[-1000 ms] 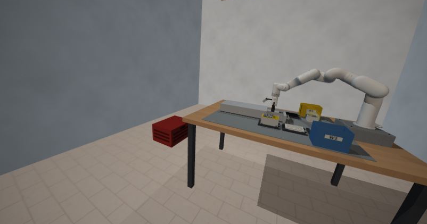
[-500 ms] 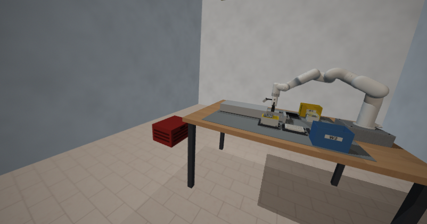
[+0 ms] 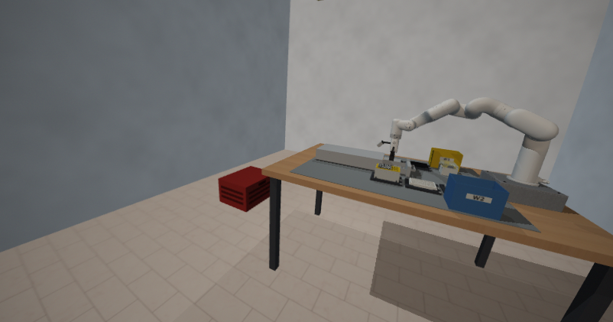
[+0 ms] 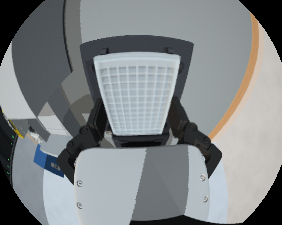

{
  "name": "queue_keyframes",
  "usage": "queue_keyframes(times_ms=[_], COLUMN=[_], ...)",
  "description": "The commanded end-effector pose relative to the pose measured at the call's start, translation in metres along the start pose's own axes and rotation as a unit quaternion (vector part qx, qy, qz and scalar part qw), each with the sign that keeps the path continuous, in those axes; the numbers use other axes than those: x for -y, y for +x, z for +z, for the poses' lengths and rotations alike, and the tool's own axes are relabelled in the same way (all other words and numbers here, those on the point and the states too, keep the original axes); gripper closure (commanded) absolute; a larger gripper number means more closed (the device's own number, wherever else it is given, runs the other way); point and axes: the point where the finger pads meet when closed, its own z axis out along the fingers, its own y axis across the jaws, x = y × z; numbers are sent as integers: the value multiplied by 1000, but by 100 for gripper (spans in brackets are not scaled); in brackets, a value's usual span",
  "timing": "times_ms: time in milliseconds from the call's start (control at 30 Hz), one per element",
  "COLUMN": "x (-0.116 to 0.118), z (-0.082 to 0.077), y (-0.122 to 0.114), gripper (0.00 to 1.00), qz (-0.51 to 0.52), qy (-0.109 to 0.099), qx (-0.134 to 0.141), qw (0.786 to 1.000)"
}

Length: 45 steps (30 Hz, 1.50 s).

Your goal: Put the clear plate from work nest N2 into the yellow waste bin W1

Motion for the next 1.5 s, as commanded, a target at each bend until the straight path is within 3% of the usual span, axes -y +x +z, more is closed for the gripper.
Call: queue_keyframes(times_ms=[0, 1167, 1467], x=[-1, -1, -1], z=[-3, -3, -9], y=[2, 2, 2], gripper=[100, 100, 100], qz=[0, 0, 0], qy=[-1, -1, -1], qx=[-3, -3, -3], qw=[1000, 1000, 1000])
